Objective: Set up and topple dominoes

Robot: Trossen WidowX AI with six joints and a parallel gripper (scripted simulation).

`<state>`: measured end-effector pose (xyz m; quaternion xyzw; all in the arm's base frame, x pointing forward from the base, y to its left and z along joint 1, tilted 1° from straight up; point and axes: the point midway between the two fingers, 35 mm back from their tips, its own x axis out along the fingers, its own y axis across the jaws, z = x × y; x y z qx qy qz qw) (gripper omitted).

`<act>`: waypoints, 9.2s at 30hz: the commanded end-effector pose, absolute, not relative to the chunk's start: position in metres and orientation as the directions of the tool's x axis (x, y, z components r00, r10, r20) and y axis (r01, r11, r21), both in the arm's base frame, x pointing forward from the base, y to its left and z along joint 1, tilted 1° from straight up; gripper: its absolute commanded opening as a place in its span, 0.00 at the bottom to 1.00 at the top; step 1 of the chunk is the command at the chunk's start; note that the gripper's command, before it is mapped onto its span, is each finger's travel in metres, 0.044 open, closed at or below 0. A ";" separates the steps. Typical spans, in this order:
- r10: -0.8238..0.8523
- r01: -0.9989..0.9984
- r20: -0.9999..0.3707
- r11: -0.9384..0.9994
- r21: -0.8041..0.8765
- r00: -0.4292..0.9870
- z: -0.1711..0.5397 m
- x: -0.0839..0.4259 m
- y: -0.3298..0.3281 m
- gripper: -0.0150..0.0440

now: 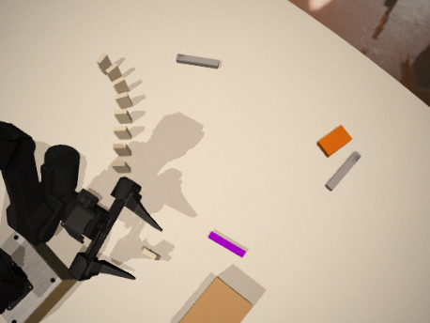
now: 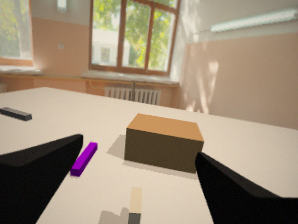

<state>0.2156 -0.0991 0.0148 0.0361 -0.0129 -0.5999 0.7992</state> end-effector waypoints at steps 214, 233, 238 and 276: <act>0.007 0.676 -1.000 0.736 0.021 0.024 0.056 0.246 -0.018 0.25; 0.007 0.676 -1.000 0.736 0.021 0.024 0.056 0.246 -0.018 0.25; 0.007 0.676 -1.000 0.736 0.021 0.024 0.056 0.246 -0.018 0.25; 0.007 0.676 -1.000 0.736 0.021 0.023 -0.025 0.247 -0.018 0.25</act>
